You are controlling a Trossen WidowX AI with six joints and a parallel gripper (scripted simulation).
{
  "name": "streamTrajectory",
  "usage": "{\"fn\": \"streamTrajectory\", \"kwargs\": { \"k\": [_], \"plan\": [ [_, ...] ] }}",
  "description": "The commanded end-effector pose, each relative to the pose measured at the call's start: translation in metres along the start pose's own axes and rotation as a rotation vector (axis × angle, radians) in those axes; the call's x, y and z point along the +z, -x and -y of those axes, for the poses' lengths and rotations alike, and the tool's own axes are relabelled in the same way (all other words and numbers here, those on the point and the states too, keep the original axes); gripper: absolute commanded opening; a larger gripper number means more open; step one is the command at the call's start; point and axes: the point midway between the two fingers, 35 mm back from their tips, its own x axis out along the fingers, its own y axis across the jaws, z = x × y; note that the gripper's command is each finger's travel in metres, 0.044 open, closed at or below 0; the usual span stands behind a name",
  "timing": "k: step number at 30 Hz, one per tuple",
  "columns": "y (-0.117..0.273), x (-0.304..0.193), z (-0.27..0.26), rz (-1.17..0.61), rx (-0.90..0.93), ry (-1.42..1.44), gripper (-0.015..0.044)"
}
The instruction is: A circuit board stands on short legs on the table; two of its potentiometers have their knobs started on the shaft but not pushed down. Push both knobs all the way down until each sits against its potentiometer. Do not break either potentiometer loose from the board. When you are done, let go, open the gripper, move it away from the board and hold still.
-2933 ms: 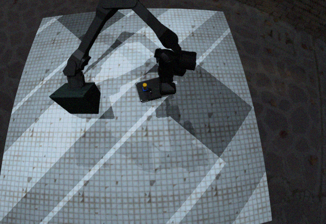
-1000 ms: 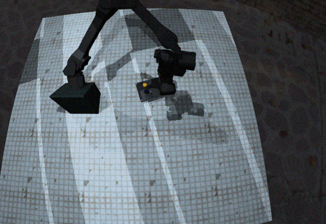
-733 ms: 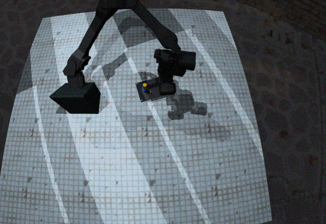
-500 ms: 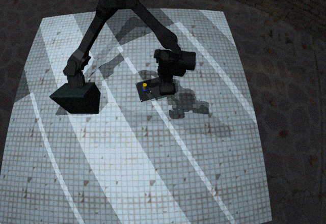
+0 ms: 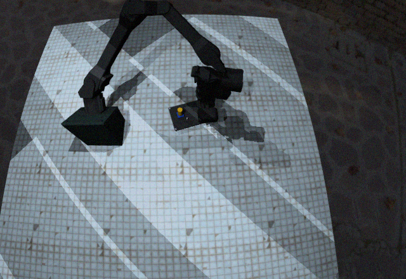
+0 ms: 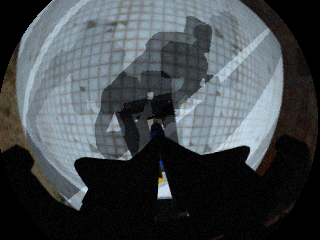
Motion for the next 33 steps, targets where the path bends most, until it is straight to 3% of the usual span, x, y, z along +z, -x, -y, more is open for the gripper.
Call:
{"fn": "streamTrajectory", "kwargs": {
  "k": [1,33],
  "plan": [
    [-0.0079,0.0013,-0.0021,-0.005,0.001,0.012,0.0],
    [-0.0119,0.0012,-0.0022,-0.005,0.001,0.012,0.0]
  ]
}}
